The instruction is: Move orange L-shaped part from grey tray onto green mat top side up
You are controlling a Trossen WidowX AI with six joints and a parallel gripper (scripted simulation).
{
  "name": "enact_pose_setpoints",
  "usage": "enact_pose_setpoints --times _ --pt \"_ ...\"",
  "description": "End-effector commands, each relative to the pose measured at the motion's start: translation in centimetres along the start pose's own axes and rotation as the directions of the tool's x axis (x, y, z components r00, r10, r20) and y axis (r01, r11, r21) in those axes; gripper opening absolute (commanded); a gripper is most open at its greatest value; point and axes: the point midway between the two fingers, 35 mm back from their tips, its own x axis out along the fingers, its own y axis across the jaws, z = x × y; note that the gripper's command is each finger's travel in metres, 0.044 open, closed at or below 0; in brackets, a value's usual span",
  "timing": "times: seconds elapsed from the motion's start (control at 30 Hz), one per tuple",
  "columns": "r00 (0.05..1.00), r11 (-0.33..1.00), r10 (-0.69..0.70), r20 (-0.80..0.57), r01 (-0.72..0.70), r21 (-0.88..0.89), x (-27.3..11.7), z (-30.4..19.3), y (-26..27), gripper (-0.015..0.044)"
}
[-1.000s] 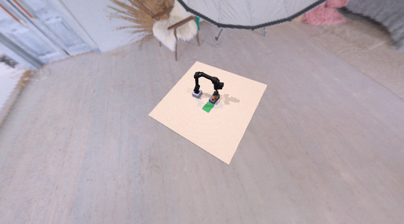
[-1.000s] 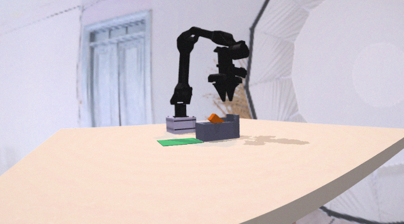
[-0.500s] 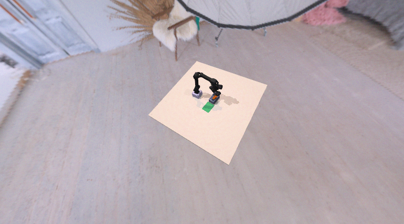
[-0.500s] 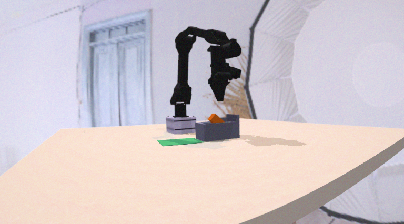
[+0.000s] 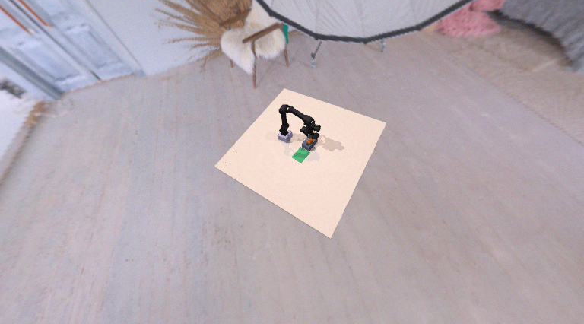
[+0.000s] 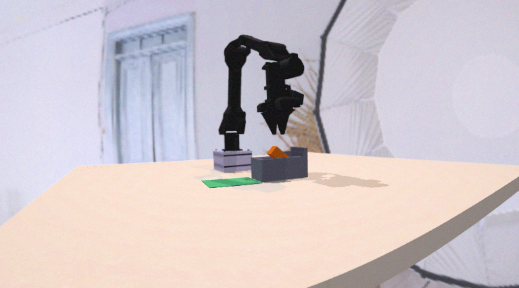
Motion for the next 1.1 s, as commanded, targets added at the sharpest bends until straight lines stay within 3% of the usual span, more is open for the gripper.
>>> enact_pose_setpoints --times 0.0,1.07 --pt "1.000 1.000 0.013 -0.007 -0.013 -0.008 1.7 -0.2 0.3 0.0280" --pt "1.000 1.000 0.013 -0.007 -0.013 -0.008 6.2 -0.2 0.3 0.0280"
